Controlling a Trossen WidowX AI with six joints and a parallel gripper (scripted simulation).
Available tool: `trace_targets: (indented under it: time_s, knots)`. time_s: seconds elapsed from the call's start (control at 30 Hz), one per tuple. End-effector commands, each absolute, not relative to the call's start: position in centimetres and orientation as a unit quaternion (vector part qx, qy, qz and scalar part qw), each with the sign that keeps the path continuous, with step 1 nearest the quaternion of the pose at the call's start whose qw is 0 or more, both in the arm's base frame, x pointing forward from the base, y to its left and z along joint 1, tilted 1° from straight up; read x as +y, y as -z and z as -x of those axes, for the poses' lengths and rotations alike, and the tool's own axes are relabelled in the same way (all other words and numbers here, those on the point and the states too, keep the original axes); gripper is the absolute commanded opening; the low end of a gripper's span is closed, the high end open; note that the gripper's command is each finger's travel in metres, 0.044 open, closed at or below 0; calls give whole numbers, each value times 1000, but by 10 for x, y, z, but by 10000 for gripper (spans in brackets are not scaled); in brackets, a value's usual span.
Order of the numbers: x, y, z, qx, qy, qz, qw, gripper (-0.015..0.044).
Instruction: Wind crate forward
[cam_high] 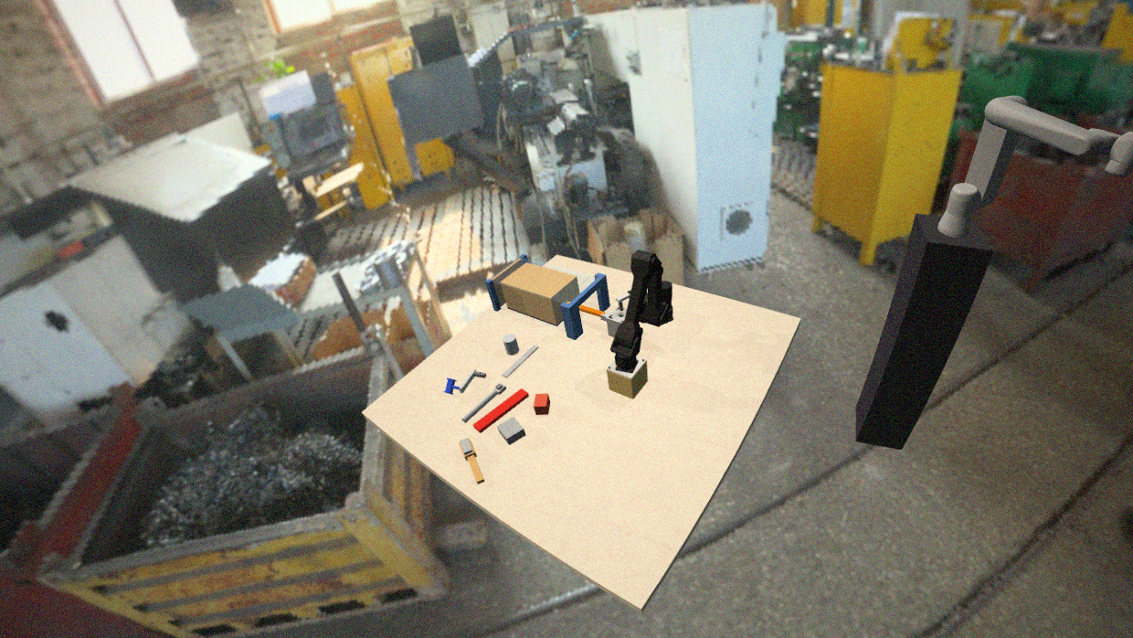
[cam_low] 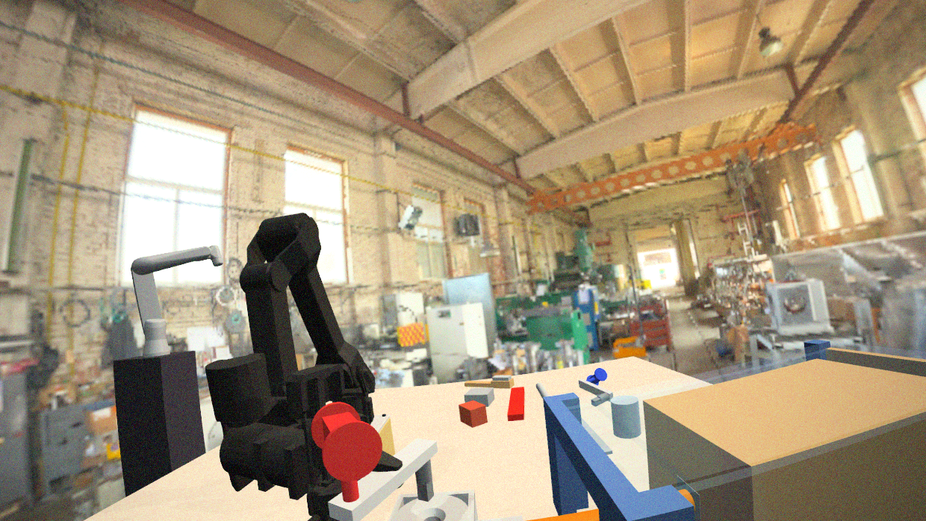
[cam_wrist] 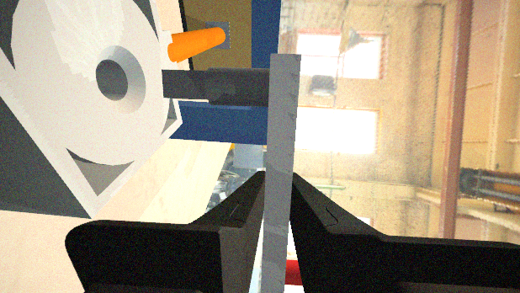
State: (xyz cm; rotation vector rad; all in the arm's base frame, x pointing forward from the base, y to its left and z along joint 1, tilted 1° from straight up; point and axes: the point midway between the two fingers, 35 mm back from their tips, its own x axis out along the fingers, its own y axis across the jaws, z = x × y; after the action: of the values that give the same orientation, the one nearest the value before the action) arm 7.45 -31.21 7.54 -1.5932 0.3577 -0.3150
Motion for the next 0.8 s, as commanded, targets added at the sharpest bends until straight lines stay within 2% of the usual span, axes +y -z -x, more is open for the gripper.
trace_targets:
  time_s: [0.0, 0.77]
  knots:
    - [-313, -75, -74, 160, 140, 712, 670, 0]
    - [-313, -70, -75, 161, 138, 711, 670, 0]
